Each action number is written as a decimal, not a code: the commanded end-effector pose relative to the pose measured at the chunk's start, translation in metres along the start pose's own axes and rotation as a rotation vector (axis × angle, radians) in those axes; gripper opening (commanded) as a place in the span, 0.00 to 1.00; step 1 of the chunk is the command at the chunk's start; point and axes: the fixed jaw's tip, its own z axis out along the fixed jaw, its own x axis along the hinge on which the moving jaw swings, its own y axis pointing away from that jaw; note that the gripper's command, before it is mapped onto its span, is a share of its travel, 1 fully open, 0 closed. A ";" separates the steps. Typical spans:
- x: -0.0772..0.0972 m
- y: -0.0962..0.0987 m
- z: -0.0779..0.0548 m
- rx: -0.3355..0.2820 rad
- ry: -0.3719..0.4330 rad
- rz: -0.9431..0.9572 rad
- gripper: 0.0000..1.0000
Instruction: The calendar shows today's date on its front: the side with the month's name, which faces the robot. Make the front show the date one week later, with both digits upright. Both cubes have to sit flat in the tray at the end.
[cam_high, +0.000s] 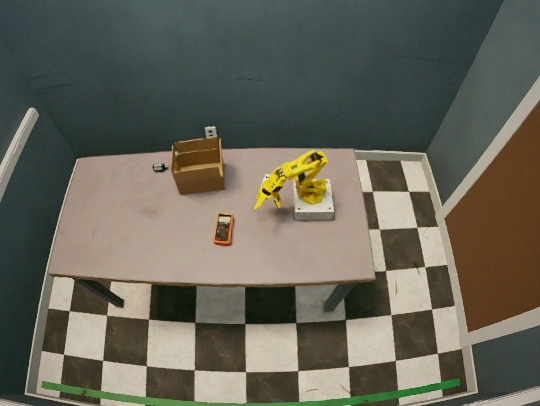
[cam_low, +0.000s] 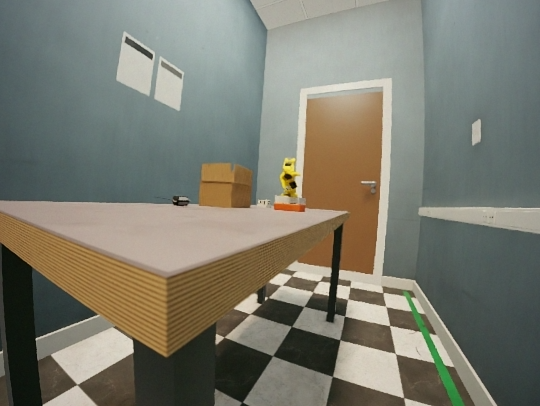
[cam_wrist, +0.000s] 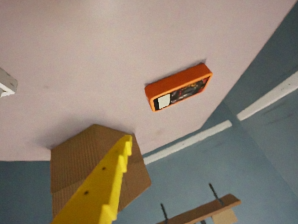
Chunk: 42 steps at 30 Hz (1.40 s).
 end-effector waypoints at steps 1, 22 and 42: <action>0.001 0.033 0.003 -0.107 -0.036 -0.056 0.66; -0.012 0.133 -0.016 -0.350 -0.235 -0.200 0.37; -0.023 0.153 -0.025 -0.372 -0.309 -0.224 0.30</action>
